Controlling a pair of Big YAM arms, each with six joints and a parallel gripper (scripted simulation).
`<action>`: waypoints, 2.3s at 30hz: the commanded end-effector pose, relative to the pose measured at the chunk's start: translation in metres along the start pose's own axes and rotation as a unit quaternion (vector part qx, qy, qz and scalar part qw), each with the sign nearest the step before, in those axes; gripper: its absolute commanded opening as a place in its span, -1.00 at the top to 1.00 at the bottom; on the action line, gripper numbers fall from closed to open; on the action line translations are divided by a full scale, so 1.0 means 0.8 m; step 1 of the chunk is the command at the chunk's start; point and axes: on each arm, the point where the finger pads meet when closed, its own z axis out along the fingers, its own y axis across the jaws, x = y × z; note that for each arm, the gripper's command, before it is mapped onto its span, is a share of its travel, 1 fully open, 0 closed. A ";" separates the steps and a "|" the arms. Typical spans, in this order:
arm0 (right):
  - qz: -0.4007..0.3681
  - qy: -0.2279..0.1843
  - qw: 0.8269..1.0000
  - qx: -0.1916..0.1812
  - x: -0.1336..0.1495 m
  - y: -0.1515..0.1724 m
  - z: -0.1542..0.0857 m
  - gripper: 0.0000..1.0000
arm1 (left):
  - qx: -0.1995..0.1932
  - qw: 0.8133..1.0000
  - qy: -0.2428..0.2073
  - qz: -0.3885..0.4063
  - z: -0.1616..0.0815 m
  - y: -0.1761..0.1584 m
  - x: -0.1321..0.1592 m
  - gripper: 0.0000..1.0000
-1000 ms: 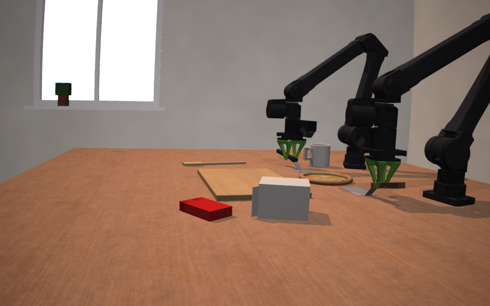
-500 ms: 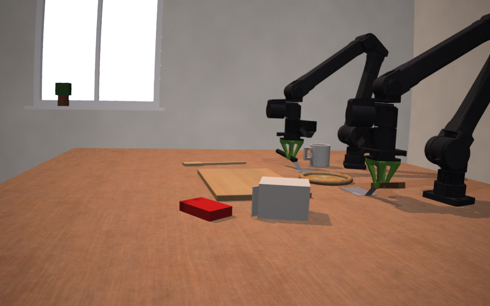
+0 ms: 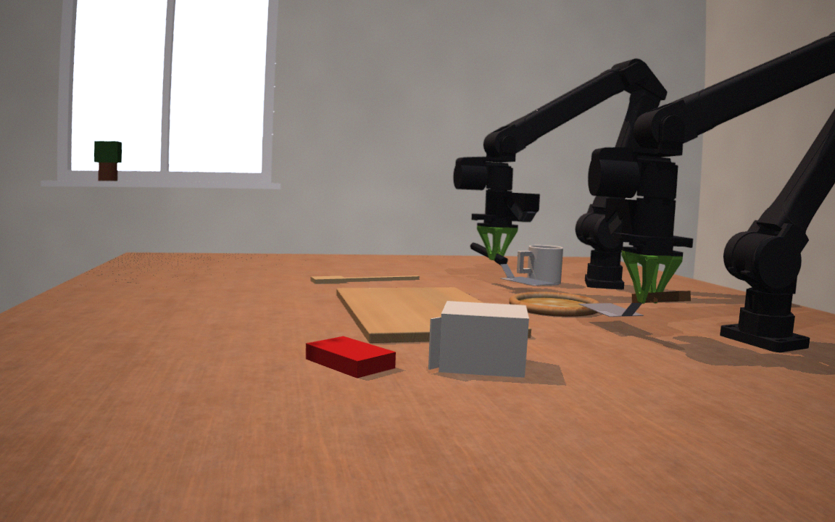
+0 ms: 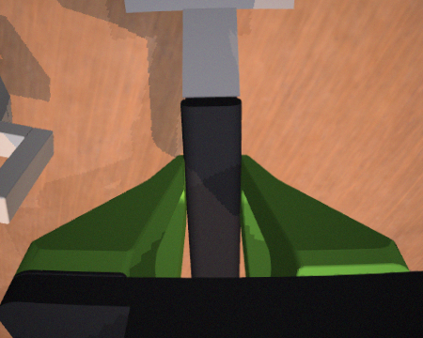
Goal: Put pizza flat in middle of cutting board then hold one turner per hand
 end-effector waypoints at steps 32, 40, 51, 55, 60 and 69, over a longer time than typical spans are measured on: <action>0.015 0.010 0.999 0.042 0.010 -0.023 -0.140 0.87 | -0.045 0.999 -0.011 0.006 -0.141 0.027 -0.009 0.87; 0.013 0.007 0.999 0.030 0.006 -0.013 -0.118 0.87 | -0.027 1.000 -0.007 0.005 -0.114 0.012 -0.004 0.87; 0.013 0.009 0.999 0.035 0.007 -0.014 -0.122 0.87 | -0.026 1.000 -0.007 0.005 -0.114 0.012 -0.004 0.87; 0.013 0.008 0.999 0.035 0.006 -0.014 -0.122 0.87 | -0.026 1.000 -0.007 0.005 -0.114 0.012 -0.004 0.87; 0.013 0.009 0.999 0.035 0.007 -0.014 -0.122 0.87 | -0.025 1.000 -0.007 0.005 -0.114 0.012 -0.004 0.87; 0.013 0.008 0.999 0.035 0.006 -0.014 -0.122 0.87 | -0.026 1.000 -0.007 0.005 -0.114 0.012 -0.004 0.87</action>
